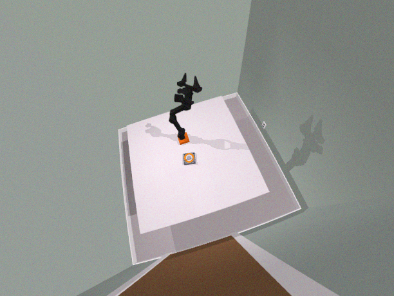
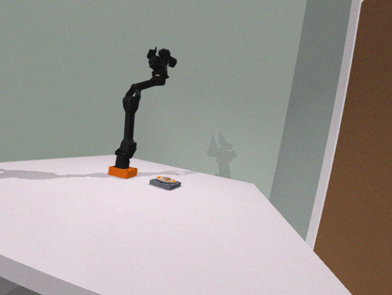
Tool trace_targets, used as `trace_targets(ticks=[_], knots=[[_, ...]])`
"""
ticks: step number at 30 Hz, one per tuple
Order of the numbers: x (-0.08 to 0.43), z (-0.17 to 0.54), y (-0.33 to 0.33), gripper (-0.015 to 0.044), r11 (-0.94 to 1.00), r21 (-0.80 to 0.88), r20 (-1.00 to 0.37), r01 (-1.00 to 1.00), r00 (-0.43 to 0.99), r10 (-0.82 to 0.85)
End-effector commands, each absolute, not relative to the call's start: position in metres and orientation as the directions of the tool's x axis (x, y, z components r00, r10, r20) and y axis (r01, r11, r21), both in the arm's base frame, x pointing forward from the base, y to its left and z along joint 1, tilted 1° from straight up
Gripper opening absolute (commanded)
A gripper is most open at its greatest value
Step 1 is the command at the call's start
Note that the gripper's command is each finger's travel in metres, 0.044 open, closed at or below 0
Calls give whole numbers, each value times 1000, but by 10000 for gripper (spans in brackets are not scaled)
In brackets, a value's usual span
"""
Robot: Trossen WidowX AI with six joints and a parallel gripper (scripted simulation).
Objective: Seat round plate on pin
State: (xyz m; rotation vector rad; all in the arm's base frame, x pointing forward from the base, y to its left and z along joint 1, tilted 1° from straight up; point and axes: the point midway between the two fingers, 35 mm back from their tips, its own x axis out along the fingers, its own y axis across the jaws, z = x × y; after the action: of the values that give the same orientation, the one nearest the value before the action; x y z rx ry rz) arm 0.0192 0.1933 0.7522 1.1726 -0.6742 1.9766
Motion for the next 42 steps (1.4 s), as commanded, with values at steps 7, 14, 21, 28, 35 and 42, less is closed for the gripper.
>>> trace_targets(ticks=[7,14,21,28,35,42], knots=[[114,711,254,216,-277,183,805,-943,-18,593],[202,656,279,33,22,342,649,-939,253,717],[287,586,279,0,321,435,429,-841,507,748],[355,507,257,0,571,457,173,-682,698,695],[405,421,213,0,768,417,-111,-486,811,574],[428,336,157,0,896,330,-383,-298,825,415]])
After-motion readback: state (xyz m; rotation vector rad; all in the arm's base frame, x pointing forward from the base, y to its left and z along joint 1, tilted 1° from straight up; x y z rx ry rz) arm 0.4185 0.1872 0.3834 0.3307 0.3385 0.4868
